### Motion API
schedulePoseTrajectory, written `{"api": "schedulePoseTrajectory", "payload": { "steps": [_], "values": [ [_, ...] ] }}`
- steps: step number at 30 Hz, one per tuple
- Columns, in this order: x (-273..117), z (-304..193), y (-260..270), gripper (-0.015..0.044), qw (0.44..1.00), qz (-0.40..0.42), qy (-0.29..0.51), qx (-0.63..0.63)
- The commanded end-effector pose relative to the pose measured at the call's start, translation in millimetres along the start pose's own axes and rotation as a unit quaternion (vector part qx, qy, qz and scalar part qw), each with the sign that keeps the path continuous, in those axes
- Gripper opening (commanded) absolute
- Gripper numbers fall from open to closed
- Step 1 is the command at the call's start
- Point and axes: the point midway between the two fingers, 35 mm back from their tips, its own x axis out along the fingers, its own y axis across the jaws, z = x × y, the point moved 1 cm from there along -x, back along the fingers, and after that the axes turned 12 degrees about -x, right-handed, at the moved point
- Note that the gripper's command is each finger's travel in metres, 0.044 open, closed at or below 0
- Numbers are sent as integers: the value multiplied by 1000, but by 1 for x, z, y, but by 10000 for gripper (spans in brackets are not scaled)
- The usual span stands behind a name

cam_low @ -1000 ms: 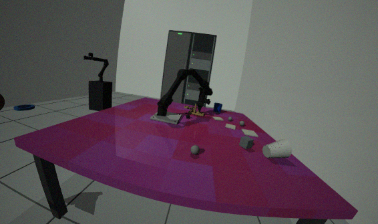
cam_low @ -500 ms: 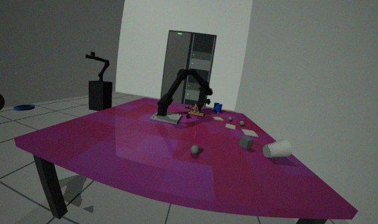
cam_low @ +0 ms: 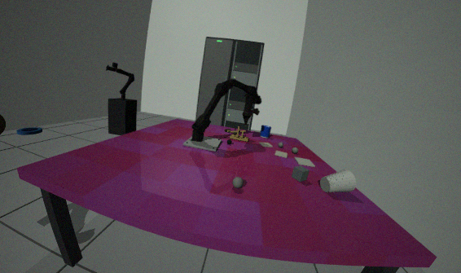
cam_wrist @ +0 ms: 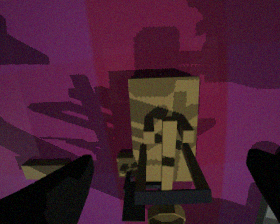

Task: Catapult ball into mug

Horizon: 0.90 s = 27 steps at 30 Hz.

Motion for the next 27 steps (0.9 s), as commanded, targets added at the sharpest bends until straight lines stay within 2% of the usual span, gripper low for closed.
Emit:
{"api": "schedulePoseTrajectory", "payload": {
  "steps": [1,7,13,27],
  "values": [
    [8,-1,0,440,1000,-6,9,0],
    [-7,-5,-3,440,1000,-4,6,-1],
    [38,-6,-3,440,1000,-4,6,-1],
    [55,-5,-3,440,1000,-4,6,-1]
  ]
}}
